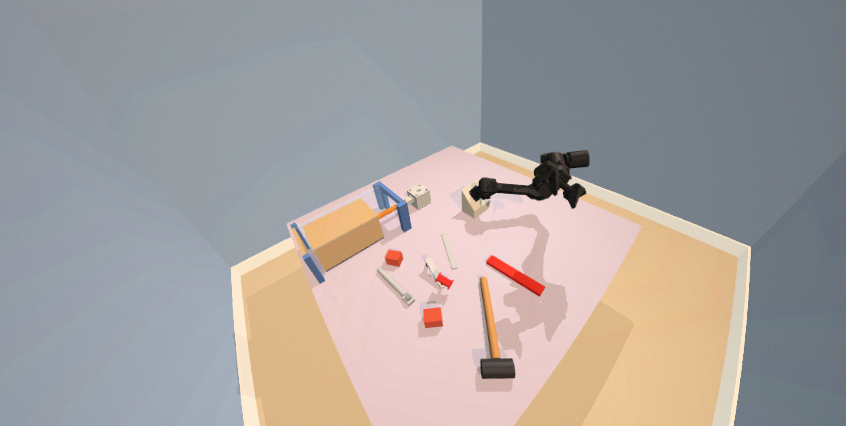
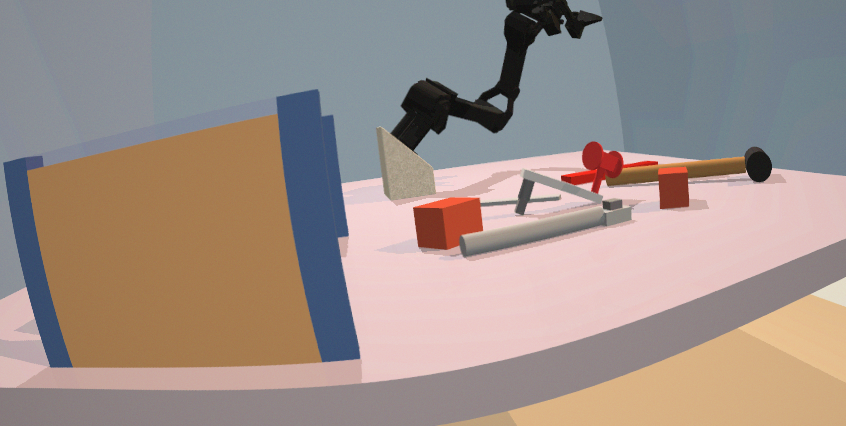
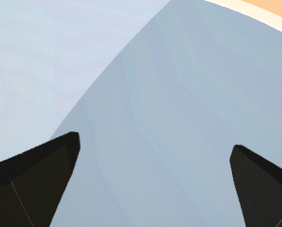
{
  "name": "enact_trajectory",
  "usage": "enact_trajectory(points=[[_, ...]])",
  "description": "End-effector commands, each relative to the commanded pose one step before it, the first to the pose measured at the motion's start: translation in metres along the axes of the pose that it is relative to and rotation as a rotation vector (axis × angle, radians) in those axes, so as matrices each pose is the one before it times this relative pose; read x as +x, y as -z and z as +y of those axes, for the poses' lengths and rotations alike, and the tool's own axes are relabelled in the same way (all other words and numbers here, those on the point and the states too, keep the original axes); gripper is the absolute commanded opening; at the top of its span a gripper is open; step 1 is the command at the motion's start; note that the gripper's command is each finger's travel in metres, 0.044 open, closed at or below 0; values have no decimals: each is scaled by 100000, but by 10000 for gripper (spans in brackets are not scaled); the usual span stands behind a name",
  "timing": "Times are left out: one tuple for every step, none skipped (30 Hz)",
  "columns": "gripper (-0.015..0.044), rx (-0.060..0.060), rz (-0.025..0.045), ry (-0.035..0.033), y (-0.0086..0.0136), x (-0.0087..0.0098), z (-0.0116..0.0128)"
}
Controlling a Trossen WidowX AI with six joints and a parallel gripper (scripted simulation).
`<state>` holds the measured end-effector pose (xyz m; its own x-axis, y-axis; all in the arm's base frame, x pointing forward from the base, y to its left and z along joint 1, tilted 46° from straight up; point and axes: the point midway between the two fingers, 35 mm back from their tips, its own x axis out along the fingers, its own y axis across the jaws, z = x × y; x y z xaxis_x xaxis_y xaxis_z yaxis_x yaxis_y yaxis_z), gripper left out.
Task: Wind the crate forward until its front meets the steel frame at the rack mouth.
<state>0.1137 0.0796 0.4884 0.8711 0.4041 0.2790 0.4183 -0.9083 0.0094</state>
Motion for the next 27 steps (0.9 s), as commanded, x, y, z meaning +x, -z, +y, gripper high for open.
enact_trajectory(points=[[426,798,-51,-65,17,37,116],[440,2390,-161,-200,48,115,349],[440,3974,-298,-347,78,199,580],[440,5541,-478,-515,108,295,807],[440,7082,-717,-720,139,408,1030],[440,8587,-1027,-980,172,542,1246],[440,9395,-1317,-1229,197,655,1360],[440,9343,-1504,-1411,211,718,1348],[440,9223,-1665,-1605,223,777,1328],[440,9095,-1809,-1816,233,835,1307],[440,9019,-1738,-2419,313,848,1262],[440,8939,-1832,-2667,325,905,1247],[440,8787,-1892,-2908,335,955,1222],[440,8627,-1928,-3158,343,1004,1197],[440,8460,-1940,-3414,350,1052,1171],[440,8286,-1927,-3673,355,1098,1145],[440,8106,-1888,-3934,359,1142,1118],[440,7920,-1823,-4193,363,1185,1091],[440,7729,-1732,-4450,365,1226,1063],[440,7534,-1615,-4701,366,1265,1035],[440,7475,-1181,-4611,326,1296,977],[440,7261,-994,-4839,323,1332,952],[440,7047,-782,-5055,320,1366,926],[440,6413,-519,-4922,297,1312,843],[440,5158,-258,-4190,246,1107,675],[440,3966,-87,-3367,193,886,515],[440,3066,-99,-2927,173,722,414]])
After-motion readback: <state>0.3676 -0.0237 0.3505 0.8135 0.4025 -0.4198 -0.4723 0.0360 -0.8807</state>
